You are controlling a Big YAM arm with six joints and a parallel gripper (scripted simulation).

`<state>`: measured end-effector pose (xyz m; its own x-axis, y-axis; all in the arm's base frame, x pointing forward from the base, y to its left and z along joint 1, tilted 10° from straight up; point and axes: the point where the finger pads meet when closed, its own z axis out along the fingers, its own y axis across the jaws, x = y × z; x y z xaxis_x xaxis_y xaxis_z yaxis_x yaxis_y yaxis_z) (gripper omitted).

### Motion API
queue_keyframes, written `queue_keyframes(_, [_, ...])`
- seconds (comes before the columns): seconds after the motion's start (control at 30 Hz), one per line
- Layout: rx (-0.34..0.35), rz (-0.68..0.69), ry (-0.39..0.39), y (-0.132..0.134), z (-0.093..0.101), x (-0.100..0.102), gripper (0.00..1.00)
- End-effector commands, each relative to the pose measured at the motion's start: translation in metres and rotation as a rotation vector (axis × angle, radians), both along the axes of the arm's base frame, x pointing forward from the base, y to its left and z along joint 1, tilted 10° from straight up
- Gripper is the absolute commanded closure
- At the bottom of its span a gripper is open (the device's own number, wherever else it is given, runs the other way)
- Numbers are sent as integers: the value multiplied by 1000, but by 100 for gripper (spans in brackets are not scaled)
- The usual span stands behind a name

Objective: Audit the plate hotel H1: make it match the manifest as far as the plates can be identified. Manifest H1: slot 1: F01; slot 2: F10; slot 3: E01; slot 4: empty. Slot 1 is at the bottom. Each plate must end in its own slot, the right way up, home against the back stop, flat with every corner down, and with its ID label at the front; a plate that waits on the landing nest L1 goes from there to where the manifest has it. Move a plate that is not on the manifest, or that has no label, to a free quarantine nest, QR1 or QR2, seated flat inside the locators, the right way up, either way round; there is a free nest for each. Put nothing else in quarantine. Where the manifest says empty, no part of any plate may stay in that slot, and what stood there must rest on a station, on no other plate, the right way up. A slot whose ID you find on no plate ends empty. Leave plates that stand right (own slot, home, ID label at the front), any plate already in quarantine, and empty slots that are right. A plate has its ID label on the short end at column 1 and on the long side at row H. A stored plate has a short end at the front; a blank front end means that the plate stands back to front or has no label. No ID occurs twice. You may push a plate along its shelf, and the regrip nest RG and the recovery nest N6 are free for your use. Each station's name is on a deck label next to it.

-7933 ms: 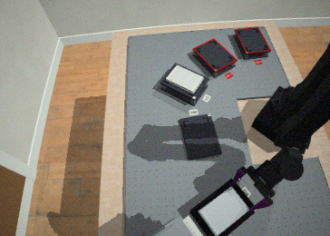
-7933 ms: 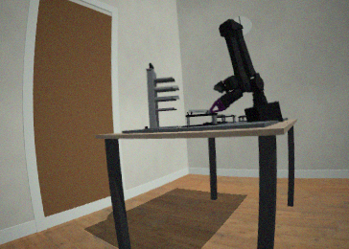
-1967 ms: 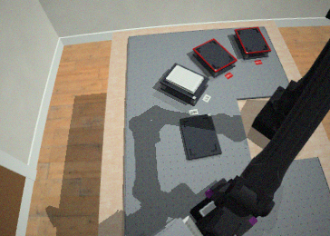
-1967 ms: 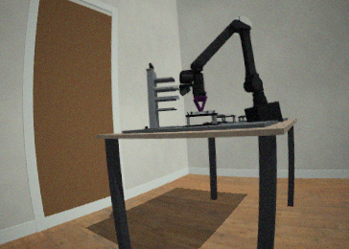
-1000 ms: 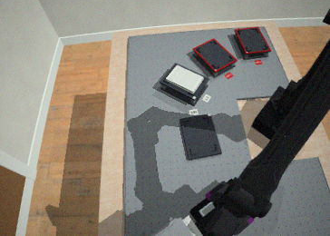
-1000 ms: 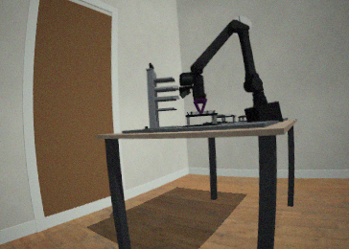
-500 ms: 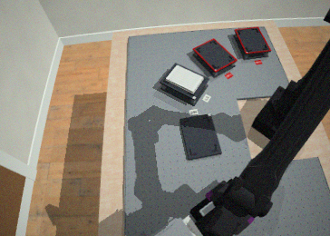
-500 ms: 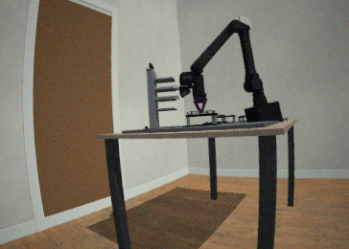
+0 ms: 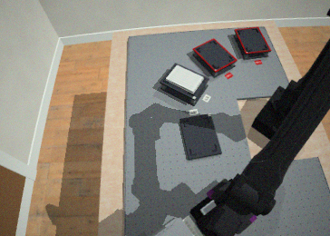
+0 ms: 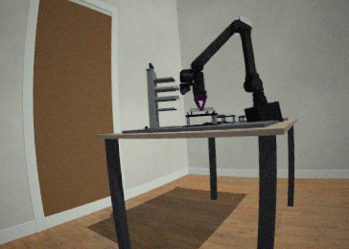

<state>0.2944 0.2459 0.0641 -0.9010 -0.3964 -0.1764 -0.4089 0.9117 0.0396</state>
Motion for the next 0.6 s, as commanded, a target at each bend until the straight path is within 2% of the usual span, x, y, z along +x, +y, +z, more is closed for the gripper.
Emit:
queue_keyframes(0.0, [42,-3,-51,11,31,20,14])
queue_keyframes(0.2, [46,-3,-55,11,37,20,14])
queue_keyframes(0.23, [32,-3,-39,11,30,19,14])
queue_keyframes(0.33, [46,-3,-56,11,41,19,14])
queue_keyframes(0.57, [42,-3,-50,10,46,18,14])
